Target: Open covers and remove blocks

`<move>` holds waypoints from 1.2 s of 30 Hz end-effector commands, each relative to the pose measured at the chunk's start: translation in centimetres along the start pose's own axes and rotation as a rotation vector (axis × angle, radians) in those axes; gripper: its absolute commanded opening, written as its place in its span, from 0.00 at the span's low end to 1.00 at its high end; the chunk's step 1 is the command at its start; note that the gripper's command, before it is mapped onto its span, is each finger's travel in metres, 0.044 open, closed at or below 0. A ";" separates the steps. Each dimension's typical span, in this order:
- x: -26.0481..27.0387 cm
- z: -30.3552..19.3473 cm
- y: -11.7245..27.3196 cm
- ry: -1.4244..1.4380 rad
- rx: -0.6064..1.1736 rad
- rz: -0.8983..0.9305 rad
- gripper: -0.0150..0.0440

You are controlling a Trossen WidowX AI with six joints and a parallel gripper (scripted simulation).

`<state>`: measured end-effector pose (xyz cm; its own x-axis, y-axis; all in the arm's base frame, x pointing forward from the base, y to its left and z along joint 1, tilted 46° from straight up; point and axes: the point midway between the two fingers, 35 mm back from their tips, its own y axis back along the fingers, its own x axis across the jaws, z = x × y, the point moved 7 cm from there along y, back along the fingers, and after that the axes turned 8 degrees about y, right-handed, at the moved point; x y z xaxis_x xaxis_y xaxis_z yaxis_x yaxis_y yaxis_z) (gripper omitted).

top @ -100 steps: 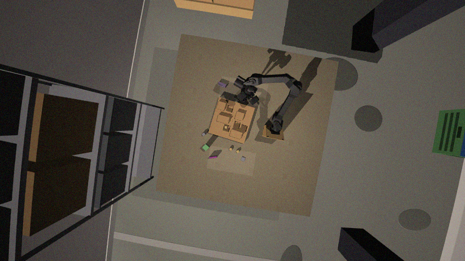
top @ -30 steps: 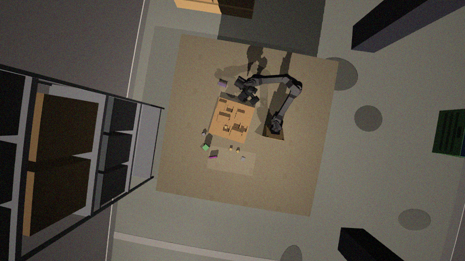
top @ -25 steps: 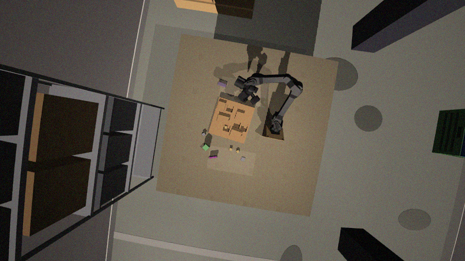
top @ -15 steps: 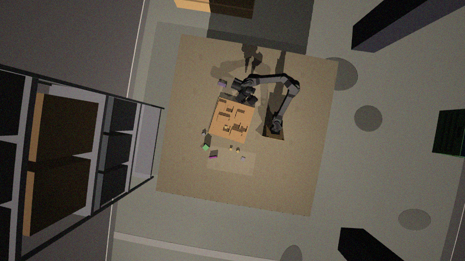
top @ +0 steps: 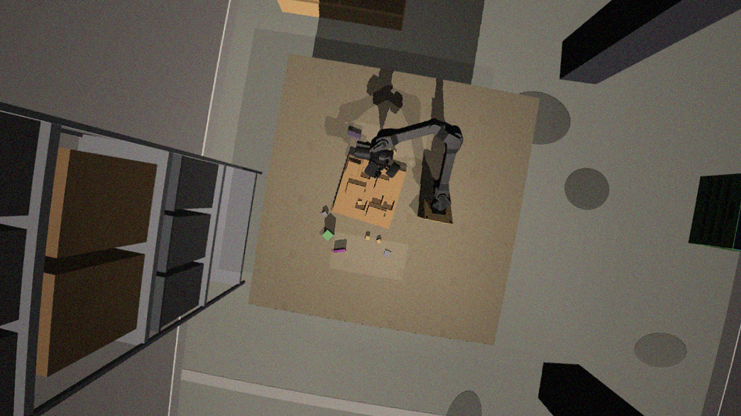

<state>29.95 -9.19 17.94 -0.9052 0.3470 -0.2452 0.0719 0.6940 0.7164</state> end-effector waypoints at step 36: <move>0.8 20.0 -1.0 -0.817 0.023 -0.003 0.25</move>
<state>37.38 2.00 5.27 -0.4317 0.6641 -0.6104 0.0821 0.7028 0.7066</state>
